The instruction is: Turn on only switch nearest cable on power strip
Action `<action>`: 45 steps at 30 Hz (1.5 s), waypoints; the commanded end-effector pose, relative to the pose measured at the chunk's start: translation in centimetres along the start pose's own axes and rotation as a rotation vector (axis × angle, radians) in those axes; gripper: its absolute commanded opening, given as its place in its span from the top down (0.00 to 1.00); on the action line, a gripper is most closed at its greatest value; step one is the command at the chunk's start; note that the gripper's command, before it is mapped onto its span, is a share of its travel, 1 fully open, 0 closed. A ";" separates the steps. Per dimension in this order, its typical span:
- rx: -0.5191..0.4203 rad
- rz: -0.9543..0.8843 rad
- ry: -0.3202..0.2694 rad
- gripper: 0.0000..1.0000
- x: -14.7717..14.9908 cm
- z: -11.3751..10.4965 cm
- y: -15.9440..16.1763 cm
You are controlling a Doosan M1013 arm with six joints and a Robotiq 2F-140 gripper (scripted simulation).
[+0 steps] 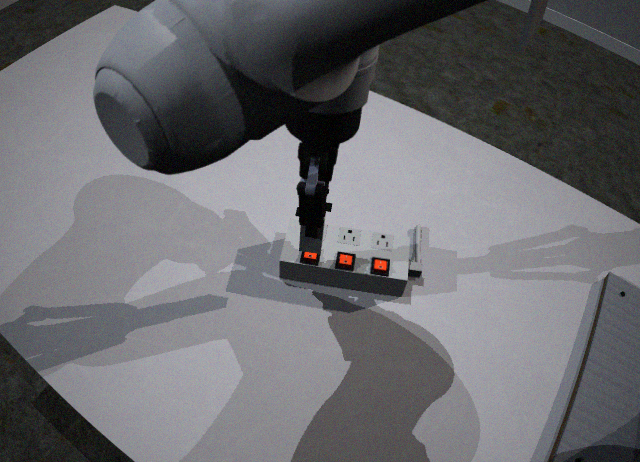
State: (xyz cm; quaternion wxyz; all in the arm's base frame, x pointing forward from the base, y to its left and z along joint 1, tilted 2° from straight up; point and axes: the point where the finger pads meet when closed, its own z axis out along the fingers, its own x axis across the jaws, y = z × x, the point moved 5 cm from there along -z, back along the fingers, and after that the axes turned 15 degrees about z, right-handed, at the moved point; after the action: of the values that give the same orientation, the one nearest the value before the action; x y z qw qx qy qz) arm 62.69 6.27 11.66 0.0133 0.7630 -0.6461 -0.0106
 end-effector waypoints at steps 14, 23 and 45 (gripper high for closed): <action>0.000 0.000 0.000 1.00 0.0 1.4 0.0; 0.000 0.000 0.000 1.00 0.0 1.5 0.0; 0.000 0.000 0.000 1.00 0.0 1.5 0.0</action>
State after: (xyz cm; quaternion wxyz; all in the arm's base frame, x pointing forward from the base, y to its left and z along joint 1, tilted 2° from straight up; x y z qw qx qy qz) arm 62.64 6.25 10.13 0.0133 0.7630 -0.6461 -0.0106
